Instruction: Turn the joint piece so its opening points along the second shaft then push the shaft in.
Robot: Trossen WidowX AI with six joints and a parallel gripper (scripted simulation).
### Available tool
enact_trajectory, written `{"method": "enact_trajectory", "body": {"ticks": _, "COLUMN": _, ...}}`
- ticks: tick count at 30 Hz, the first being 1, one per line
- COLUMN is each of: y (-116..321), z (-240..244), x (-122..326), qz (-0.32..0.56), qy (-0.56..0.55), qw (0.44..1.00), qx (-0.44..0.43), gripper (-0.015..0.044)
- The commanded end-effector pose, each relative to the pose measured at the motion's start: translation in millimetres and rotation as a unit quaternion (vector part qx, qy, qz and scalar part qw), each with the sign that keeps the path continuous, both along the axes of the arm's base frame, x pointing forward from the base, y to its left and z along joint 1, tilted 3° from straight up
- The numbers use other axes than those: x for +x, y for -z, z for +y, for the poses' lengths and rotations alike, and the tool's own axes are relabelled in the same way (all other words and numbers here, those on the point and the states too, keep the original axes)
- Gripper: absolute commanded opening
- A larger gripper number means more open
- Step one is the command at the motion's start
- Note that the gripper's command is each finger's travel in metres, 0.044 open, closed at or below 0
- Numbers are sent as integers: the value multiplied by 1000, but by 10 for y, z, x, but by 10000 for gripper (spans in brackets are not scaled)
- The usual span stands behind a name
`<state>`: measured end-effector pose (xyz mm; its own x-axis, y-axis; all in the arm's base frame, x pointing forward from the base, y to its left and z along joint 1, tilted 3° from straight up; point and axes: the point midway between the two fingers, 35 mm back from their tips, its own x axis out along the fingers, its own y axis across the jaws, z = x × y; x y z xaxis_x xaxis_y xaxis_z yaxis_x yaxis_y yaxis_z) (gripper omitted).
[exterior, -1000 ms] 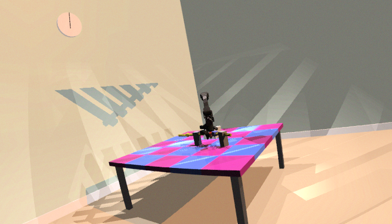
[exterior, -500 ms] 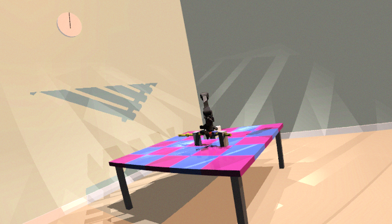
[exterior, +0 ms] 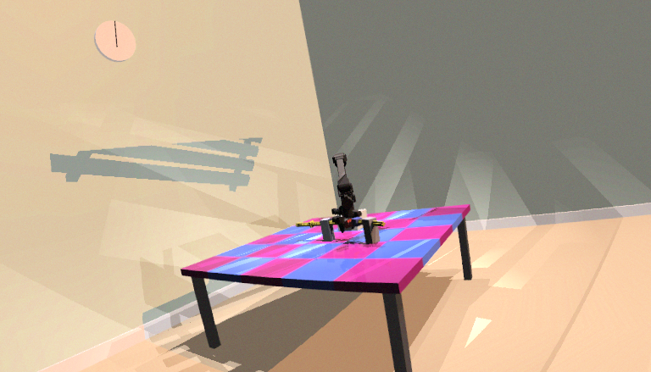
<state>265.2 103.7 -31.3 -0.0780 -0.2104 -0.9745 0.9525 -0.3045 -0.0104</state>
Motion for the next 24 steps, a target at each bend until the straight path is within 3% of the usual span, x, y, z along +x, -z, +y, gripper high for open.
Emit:
{"method": "enact_trajectory", "body": {"ticks": 1, "y": 0, "z": 1, "x": 0, "qz": 0, "qy": 0, "qw": 1000, "qx": 0, "gripper": 440}}
{"method": "enact_trajectory", "body": {"ticks": 12, "y": -2, "z": 0, "x": -1, "qz": 0, "qy": 0, "qw": 1000, "qx": 3, "gripper": 440}}
{"method": "enact_trajectory", "body": {"ticks": 24, "y": -226, "z": -33, "x": -4, "qz": -53, "qy": 6, "qw": 982, "qx": 181, "gripper": 440}}
